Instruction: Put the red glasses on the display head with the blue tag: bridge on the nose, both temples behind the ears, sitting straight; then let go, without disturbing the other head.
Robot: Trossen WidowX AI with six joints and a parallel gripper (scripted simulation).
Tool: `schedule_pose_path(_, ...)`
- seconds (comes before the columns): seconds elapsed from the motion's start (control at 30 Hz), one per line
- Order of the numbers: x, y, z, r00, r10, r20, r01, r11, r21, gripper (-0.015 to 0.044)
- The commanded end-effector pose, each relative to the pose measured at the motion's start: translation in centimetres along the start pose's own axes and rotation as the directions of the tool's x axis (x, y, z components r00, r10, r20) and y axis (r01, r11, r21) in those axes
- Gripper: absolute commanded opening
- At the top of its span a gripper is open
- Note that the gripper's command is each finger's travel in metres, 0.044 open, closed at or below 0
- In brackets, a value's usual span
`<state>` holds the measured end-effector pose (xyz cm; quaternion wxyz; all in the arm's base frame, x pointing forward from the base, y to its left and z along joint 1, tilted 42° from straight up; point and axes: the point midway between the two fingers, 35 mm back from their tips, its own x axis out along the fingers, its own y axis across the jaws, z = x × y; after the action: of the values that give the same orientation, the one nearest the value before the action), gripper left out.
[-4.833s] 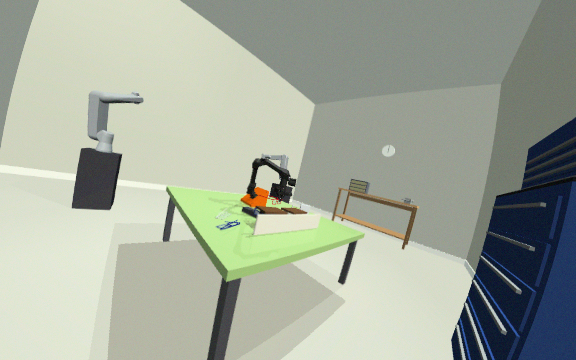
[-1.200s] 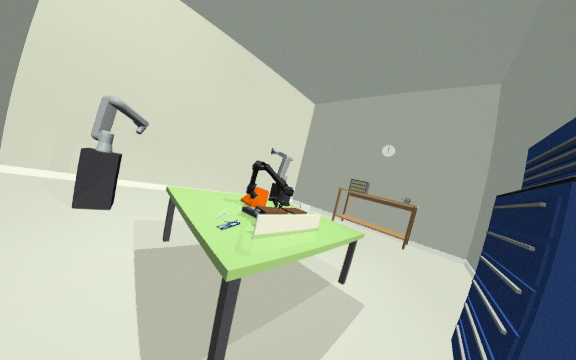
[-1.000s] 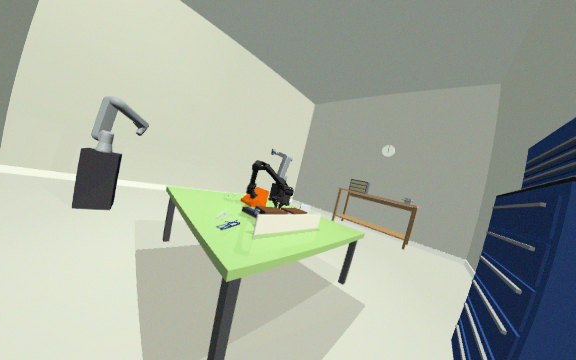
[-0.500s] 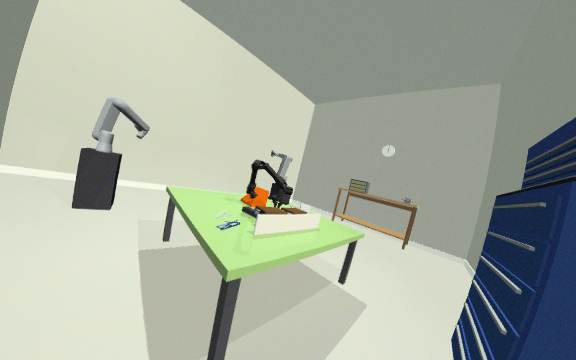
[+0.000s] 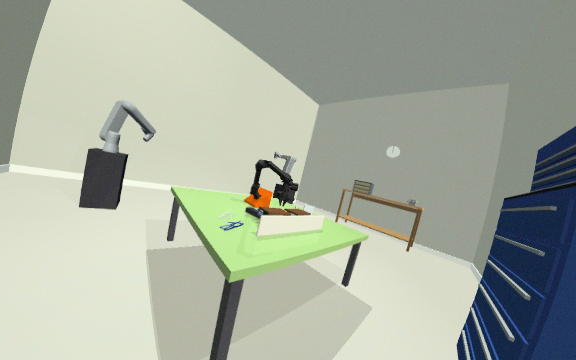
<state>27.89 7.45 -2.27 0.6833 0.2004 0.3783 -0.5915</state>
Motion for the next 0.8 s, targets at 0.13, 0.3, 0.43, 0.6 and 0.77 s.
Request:
schedule_pose_path(0.13,0.14,-0.05,0.01,1.000,-0.001,0.000,0.001,1.000,-0.001,0.0200)
schedule_pose_path(0.3,-0.17,-0.61,-0.08,1.000,-0.008,-0.003,0.008,1.000,0.016,0.0200)
schedule_pose_path(0.43,-0.26,-0.77,-0.11,1.000,-0.010,-0.004,0.010,1.000,0.021,0.0140)
schedule_pose_path(0.6,-0.26,-0.77,-0.11,1.000,-0.010,-0.004,0.010,1.000,0.021,0.0140)
schedule_pose_path(0.77,-0.09,-0.75,-0.11,1.000,-0.010,-0.004,0.010,1.000,0.021,0.0140)
